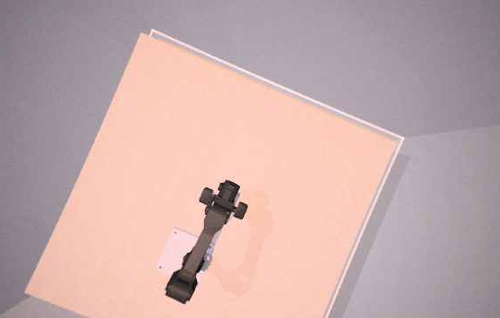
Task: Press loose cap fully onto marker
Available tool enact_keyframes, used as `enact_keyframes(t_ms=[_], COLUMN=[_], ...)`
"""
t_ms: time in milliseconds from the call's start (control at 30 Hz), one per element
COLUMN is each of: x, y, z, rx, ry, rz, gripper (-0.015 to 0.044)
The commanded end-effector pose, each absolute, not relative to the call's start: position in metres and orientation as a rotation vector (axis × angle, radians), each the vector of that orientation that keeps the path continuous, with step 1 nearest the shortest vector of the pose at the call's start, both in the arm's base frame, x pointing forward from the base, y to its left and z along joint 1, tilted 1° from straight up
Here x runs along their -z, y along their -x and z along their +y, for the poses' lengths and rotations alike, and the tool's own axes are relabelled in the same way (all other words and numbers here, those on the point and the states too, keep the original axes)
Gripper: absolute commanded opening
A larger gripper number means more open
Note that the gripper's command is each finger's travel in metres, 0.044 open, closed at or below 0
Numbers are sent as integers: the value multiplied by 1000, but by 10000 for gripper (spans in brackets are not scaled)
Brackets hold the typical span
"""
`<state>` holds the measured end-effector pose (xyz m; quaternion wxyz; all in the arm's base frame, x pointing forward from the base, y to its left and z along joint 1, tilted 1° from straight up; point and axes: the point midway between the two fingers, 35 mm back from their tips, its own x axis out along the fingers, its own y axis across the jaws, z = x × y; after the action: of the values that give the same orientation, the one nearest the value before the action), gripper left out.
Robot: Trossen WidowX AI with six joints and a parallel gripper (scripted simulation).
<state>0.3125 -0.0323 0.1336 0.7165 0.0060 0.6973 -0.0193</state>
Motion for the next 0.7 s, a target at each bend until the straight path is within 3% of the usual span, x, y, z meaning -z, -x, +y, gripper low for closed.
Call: enact_keyframes(t_ms=[0,267,533,667], x=[-126,-134,-214,-221], y=[-311,-314,-312,-310], z=[-33,-33,-31,-31], rx=[46,44,43,43], ry=[-14,-13,-10,-10], rz=[1554,1540,1516,1514], gripper=[0,0,0,0])
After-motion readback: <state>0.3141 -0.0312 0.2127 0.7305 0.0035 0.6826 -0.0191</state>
